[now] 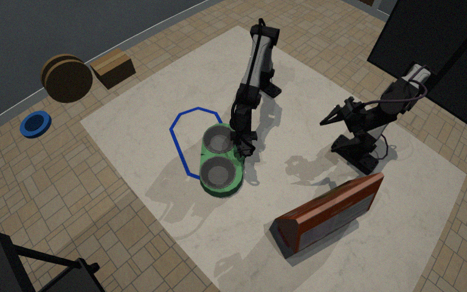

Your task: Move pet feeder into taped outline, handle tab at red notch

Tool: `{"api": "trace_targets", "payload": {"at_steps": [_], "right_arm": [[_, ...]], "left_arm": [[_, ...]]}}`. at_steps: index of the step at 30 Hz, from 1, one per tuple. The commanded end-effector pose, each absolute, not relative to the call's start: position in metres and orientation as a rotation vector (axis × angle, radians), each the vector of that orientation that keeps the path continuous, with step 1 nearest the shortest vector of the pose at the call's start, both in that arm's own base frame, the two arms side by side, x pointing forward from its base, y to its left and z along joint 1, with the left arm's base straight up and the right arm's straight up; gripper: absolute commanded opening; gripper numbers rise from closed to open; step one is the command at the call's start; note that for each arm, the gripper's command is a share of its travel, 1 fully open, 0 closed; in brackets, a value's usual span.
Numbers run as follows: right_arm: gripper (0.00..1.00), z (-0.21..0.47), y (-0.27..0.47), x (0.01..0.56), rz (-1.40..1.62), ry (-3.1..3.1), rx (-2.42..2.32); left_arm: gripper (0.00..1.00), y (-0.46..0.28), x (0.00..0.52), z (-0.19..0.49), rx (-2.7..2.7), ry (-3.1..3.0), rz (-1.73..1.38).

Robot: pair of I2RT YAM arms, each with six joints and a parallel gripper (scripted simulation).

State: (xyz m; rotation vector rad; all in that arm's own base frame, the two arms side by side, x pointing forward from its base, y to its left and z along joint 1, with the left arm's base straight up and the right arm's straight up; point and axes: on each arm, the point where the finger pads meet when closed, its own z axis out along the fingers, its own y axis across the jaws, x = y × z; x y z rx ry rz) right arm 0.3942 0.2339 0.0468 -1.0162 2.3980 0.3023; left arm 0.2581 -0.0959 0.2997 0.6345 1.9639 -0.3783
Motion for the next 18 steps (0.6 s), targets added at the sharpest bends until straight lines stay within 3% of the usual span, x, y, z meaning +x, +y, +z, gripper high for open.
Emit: {"api": "trace_targets", "payload": {"at_steps": [1, 18], "right_arm": [[0.10, 0.050, 0.218, 0.386, 0.322, 2.383, -1.082], [0.10, 0.045, 0.176, 0.375, 0.372, 2.324, -1.252]], "left_arm": [[1.00, -0.096, 0.257, 0.297, 0.640, 1.957, -0.380], [1.00, -0.096, 0.257, 0.297, 0.640, 1.957, -0.380]]}}
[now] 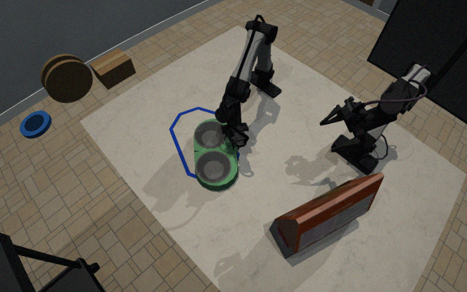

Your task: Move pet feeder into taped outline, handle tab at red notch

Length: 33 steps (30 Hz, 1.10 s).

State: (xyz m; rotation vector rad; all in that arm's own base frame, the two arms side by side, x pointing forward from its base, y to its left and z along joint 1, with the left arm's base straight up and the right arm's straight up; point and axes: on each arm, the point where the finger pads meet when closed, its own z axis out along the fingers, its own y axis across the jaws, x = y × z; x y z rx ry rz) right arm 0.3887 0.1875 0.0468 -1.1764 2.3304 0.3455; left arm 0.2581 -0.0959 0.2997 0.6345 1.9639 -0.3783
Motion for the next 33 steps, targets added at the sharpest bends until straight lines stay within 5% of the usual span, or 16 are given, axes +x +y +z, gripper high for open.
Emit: {"api": "trace_targets", "payload": {"at_steps": [1, 33], "right_arm": [[0.10, 0.045, 0.176, 0.375, 0.372, 2.324, -1.252], [0.10, 0.039, 0.126, 0.374, 0.413, 2.282, -1.376]], "left_arm": [[1.00, -0.096, 0.257, 0.297, 0.640, 1.957, -0.380], [1.00, -0.096, 0.257, 0.297, 0.640, 1.957, -0.380]]}}
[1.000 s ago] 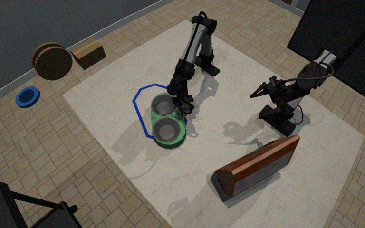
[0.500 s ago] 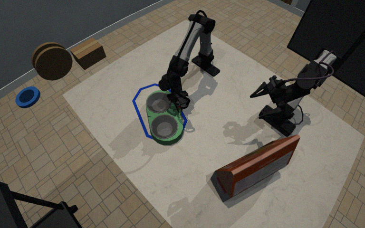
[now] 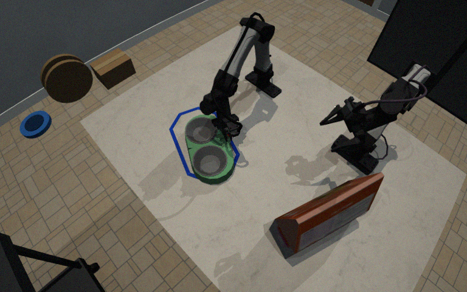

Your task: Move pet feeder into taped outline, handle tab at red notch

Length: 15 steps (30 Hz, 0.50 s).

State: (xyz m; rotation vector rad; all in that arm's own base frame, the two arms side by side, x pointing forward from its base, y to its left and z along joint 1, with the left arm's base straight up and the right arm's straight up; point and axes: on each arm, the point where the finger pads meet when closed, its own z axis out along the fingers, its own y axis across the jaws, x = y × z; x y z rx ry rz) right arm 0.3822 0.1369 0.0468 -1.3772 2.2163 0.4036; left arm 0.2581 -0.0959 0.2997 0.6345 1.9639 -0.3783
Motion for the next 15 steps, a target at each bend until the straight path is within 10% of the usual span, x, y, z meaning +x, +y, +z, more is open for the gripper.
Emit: {"api": "trace_targets", "payload": {"at_steps": [1, 15], "right_arm": [[0.10, 0.0385, 0.1262, 0.3741, 0.413, 2.282, -1.376], [0.10, 0.0447, 0.1172, 0.3642, 0.442, 2.203, -1.482]], "left_arm": [[1.00, -0.0958, 0.2574, 0.2972, 0.640, 1.957, -0.380], [1.00, -0.0958, 0.2574, 0.2972, 0.640, 1.957, -0.380]]}}
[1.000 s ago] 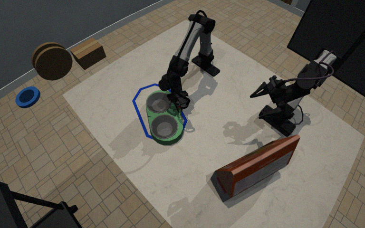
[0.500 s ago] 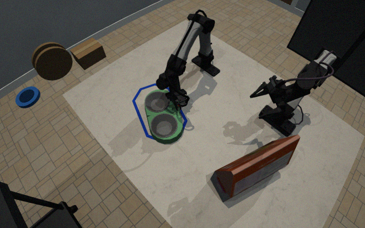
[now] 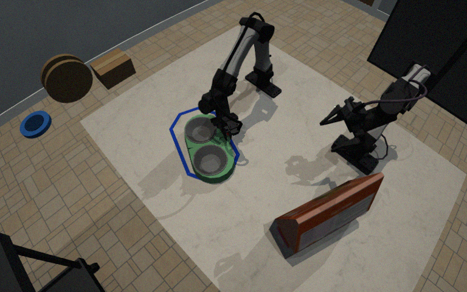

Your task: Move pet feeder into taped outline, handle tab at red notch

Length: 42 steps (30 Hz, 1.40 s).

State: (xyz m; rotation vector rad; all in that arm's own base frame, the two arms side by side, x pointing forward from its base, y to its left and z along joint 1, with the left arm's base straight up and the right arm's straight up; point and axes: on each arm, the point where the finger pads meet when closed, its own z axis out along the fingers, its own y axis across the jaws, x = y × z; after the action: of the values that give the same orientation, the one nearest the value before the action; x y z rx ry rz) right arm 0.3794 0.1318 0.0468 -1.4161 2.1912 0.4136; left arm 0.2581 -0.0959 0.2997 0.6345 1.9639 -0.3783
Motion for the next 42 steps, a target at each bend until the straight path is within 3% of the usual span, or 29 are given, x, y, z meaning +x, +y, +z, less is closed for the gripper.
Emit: {"api": "trace_targets", "payload": {"at_steps": [1, 15, 42], "right_arm": [[0.10, 0.045, 0.113, 0.362, 0.448, 2.194, -1.500], [0.10, 0.042, 0.067, 0.365, 0.454, 2.169, -1.541], [0.10, 0.040, 0.079, 0.362, 0.469, 2.153, -1.576]], "left_arm": [[1.00, -0.096, 0.257, 0.297, 0.640, 1.957, -0.380], [1.00, -0.096, 0.257, 0.297, 0.640, 1.957, -0.380], [1.00, -0.096, 0.257, 0.297, 0.640, 1.957, -0.380]]}}
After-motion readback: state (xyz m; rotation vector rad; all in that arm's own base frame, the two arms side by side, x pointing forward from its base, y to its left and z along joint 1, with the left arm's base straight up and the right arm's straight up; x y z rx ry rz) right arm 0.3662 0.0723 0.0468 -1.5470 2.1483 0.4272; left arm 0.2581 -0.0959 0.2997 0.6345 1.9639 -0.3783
